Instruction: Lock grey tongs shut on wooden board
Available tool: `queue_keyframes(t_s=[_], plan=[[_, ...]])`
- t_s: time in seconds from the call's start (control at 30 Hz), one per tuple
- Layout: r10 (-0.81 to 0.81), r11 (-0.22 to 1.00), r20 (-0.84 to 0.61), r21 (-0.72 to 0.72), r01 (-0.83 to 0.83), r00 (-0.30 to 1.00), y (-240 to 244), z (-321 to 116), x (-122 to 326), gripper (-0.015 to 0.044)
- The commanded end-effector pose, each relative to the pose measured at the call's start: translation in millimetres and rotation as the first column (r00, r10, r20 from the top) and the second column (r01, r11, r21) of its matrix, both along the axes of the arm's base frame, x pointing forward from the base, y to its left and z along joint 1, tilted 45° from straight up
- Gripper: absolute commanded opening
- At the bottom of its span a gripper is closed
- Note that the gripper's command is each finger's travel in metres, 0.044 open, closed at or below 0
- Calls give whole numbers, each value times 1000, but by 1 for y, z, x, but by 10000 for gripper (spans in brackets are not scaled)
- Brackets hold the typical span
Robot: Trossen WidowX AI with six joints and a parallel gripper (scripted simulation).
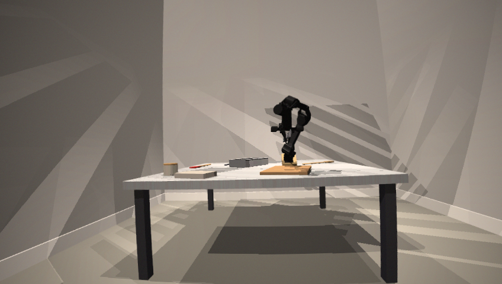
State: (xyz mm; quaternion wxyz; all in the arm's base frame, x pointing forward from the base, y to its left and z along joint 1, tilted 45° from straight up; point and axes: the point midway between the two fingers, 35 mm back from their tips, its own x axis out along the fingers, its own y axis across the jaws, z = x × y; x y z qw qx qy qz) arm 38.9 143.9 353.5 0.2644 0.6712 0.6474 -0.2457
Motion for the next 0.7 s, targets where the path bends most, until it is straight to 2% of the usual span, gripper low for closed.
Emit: queue_keyframes(t_s=[0.0, 0.67], plan=[[4, 1000, -1, 2, -4, 1000, 1, 0, 0, -150], [7, 1000, -14, -13, -8, 1000, 22, -19, 8, -150]])
